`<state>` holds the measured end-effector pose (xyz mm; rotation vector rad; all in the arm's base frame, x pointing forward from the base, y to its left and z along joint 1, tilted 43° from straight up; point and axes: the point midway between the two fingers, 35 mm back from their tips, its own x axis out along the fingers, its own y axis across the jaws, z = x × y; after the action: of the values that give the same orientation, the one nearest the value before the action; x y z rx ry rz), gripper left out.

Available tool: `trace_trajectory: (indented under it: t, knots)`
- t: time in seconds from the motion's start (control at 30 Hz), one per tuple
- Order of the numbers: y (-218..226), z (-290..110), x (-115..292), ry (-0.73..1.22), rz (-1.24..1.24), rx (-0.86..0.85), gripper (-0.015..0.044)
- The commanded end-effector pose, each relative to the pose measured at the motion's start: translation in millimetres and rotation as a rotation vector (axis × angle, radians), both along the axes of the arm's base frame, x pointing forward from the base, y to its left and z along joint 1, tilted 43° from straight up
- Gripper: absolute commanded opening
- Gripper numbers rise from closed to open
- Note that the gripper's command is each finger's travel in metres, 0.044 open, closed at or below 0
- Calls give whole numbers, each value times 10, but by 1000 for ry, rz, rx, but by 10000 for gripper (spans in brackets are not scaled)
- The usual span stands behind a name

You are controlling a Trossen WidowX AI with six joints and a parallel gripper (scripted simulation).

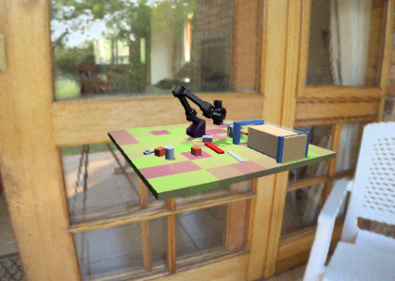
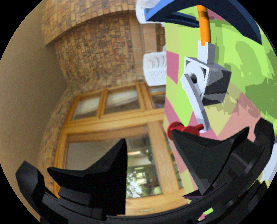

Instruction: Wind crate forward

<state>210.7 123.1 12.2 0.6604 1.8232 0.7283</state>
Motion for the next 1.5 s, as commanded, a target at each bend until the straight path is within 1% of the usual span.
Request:
trace_trajectory:
  t: [0.0, 0.7, 0.73, 0.8, 0.93, 0.97, 1.07, 1.17, 1.37, 1.4, 1.47]
  knots:
    - [61, 80, -6, 12, -12, 2, 240]
    - [44, 48, -9, 12, -7, -1, 240]
    - [52, 40, -12, 15, 3, -10, 266]
    - [112, -22, -36, 42, 78, -86, 319]
    - [283, -189, -105, 87, 310, -335, 424]
    - [324, -223, -119, 88, 367, -399, 440]
    - [456, -307, -153, 64, 537, -591, 440]
    - [617, -362, -179, -2, 708, -778, 440]
    - [1024, -391, -223, -238, 997, -1141, 440]
    - [1086, -388, -228, -281, 1025, -1190, 440]
    - [1138, -383, -234, -317, 1046, -1229, 440]
